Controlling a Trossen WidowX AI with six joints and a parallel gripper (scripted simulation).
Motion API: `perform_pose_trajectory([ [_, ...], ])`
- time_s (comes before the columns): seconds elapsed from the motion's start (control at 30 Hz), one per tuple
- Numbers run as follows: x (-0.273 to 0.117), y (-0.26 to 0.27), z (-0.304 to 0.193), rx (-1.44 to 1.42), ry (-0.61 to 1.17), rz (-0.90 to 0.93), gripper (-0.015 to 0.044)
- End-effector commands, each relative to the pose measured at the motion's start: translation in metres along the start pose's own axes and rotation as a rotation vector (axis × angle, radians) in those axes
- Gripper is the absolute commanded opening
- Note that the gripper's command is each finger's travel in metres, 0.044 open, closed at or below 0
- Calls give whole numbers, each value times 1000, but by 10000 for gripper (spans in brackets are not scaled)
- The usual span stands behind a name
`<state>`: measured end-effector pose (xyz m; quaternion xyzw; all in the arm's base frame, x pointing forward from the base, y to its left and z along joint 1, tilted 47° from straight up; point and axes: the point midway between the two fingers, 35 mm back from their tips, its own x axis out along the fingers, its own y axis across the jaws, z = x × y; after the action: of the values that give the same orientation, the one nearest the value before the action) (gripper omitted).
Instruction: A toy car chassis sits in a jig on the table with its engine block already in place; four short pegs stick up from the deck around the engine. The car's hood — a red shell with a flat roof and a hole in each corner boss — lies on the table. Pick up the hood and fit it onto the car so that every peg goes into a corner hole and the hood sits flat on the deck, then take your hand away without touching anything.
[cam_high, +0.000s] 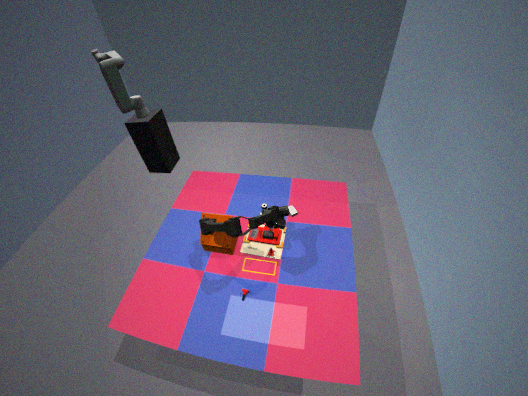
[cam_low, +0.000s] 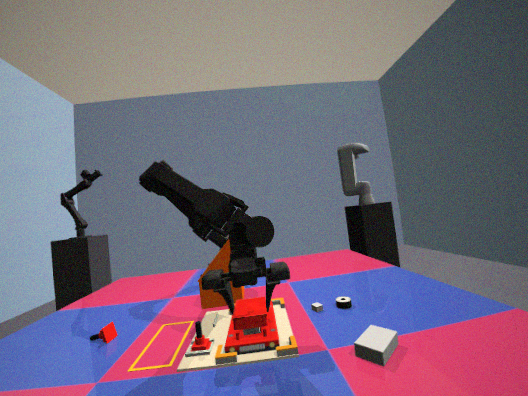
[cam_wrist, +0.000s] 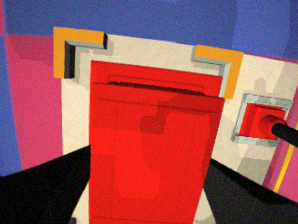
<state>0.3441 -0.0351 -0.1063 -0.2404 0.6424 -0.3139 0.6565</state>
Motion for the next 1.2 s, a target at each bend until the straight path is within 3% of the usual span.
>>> perform_pose_trajectory([
  [0.0,0,0,1,-1,-2,-2,0],
  [1.17,9,0,1,-1,-2,-1,0],
])
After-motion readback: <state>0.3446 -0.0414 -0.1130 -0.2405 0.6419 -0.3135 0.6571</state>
